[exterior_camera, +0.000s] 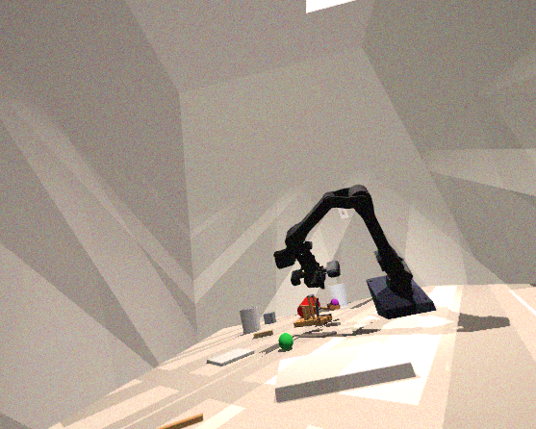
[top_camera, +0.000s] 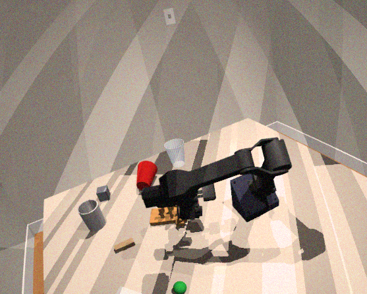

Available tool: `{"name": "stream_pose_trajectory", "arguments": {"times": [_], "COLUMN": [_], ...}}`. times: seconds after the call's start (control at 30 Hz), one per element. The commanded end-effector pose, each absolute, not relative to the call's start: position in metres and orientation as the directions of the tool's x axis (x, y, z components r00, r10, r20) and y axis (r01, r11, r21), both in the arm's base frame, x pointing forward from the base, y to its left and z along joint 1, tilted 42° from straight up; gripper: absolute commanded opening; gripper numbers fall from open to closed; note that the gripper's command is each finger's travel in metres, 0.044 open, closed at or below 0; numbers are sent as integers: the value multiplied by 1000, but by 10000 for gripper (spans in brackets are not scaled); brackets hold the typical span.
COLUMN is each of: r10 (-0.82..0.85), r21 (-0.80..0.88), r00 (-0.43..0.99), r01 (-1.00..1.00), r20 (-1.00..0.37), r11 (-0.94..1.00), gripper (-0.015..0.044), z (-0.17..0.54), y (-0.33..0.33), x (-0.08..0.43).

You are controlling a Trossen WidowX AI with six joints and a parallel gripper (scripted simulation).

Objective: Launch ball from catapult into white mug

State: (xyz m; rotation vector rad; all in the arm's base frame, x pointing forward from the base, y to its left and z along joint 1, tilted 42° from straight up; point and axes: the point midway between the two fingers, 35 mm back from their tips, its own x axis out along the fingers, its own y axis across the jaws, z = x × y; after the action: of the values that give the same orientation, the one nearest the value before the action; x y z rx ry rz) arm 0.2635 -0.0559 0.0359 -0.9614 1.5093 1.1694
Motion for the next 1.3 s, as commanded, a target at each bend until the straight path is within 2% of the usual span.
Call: {"name": "stream_pose_trajectory", "arguments": {"times": [0.0, 1.27], "r10": [-26, -23], "r21": [218, 218], "r00": [-230, -230], "r01": [-948, -948], "r20": [-973, -973], "r11": [232, 231], "gripper": [0, 0], "z": [31, -16], "y": [-52, -10], "x": [263, 263]}}
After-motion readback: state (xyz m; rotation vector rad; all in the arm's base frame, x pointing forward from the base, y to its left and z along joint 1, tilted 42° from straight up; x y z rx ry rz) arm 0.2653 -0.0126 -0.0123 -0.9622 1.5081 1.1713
